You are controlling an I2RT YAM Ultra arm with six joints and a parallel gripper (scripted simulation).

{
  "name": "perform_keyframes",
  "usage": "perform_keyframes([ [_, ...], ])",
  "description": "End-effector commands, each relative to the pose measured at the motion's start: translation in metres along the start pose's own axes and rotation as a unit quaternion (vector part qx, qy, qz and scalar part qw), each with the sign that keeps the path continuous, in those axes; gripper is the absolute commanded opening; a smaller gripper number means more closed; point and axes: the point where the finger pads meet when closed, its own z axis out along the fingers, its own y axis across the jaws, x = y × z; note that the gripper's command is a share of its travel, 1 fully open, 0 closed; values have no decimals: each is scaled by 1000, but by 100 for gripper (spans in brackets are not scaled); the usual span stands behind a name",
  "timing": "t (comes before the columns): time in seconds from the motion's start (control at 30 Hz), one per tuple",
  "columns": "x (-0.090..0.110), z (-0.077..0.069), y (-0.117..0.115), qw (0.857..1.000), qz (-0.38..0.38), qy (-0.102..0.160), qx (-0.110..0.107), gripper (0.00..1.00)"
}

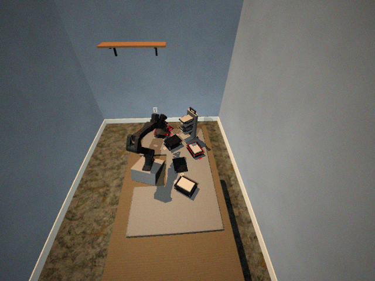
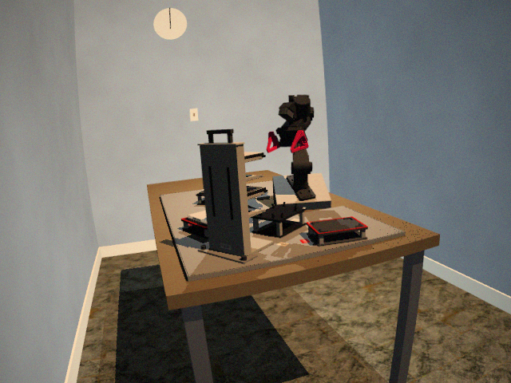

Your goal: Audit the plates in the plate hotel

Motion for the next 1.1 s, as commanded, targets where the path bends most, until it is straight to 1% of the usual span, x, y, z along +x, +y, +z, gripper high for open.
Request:
perform_keyframes([
  [0.0,-12,-6,-5,1000,-1,3,12,100],
  [0.07,-16,-7,-3,1000,-3,6,11,100],
  [0.13,-24,-14,-3,1000,-1,1,7,100],
  [0.2,-27,-14,-3,1000,-5,7,9,100],
  [0.37,-43,-24,-3,1000,-4,5,8,100],
  [0.47,-44,-24,-2,1000,-5,8,9,100],
  [0.5,-50,-29,-3,1000,-2,2,7,100],
  [0.53,-50,-27,-2,1000,-5,8,9,100],
  [0.57,-51,-27,-2,1000,-5,7,9,100],
  [0.6,-54,-32,-4,1000,-1,0,7,100],
  [0.9,-54,-33,-4,1000,0,-2,7,100],
  [0.93,-48,-29,-2,1000,-2,3,6,100],
  [1.07,-48,-29,-2,1000,-2,3,6,100],
])
